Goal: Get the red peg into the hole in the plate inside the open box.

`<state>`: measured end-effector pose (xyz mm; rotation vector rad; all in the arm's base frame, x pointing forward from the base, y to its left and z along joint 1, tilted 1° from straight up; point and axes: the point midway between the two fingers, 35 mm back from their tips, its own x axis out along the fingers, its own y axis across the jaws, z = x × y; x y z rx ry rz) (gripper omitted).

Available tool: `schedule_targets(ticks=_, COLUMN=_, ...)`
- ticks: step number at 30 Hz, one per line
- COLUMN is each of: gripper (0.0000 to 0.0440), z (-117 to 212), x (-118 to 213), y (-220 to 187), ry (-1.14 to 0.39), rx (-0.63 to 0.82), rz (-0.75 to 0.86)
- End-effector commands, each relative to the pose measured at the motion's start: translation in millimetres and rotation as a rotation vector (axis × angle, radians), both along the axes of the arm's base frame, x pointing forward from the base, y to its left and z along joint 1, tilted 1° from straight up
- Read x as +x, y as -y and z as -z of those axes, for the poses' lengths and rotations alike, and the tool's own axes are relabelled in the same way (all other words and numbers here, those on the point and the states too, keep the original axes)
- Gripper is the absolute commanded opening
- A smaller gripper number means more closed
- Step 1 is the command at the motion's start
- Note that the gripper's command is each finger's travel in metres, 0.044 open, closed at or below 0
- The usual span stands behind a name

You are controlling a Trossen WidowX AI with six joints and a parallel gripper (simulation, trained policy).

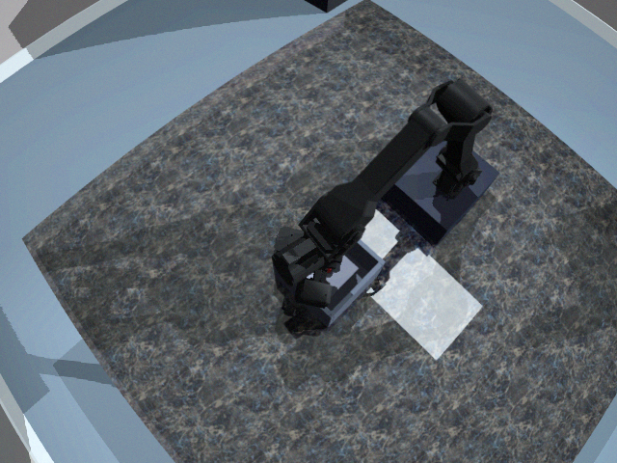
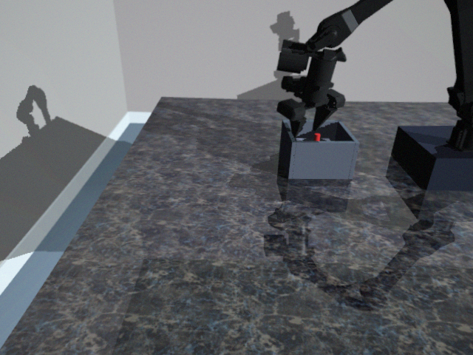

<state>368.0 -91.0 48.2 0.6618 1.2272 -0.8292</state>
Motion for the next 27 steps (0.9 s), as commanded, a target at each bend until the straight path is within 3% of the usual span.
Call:
schedule_targets(ticks=1, gripper=0.0430, z=-4.8, x=14.1, y=9.8, ry=0.036, rx=-0.020, rz=-0.004)
schedule_targets(ticks=14, gripper=0.0440, z=-25.8, x=44.3, y=45.0, ry=0.155, rx=-0.091, rz=0.023)
schedule_targets(ticks=27, gripper=0.0440, z=-26.3, x=44.9, y=45.7, ry=0.158, rx=-0.092, rz=0.024)
